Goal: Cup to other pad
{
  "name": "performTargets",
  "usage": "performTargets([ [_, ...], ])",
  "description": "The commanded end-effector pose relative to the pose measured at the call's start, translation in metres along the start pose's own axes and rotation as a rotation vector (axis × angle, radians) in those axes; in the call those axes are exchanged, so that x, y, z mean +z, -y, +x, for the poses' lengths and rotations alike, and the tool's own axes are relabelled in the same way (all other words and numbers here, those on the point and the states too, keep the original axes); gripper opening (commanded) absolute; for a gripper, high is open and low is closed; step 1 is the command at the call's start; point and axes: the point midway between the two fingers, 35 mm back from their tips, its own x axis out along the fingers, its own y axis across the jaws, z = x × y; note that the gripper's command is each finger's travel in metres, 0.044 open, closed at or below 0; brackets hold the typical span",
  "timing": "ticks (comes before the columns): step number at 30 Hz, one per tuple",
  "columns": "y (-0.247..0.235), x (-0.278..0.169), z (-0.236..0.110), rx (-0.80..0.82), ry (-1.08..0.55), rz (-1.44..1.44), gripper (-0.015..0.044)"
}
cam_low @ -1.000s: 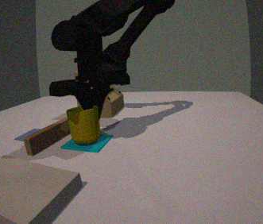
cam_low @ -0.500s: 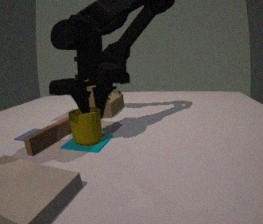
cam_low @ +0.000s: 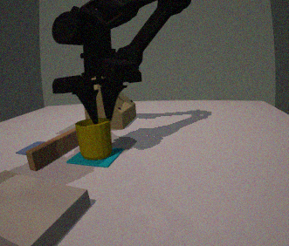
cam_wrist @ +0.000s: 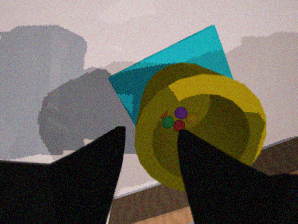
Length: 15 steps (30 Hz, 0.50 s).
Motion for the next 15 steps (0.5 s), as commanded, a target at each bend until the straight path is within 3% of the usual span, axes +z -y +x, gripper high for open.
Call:
performTargets([
  [1, 0.001, 0.001, -0.006, -0.005, -0.003, -0.006, 0.0147],
  [15, 0.0, 0.0, -0.026, -0.001, -0.002, -0.004, 0.0147],
])
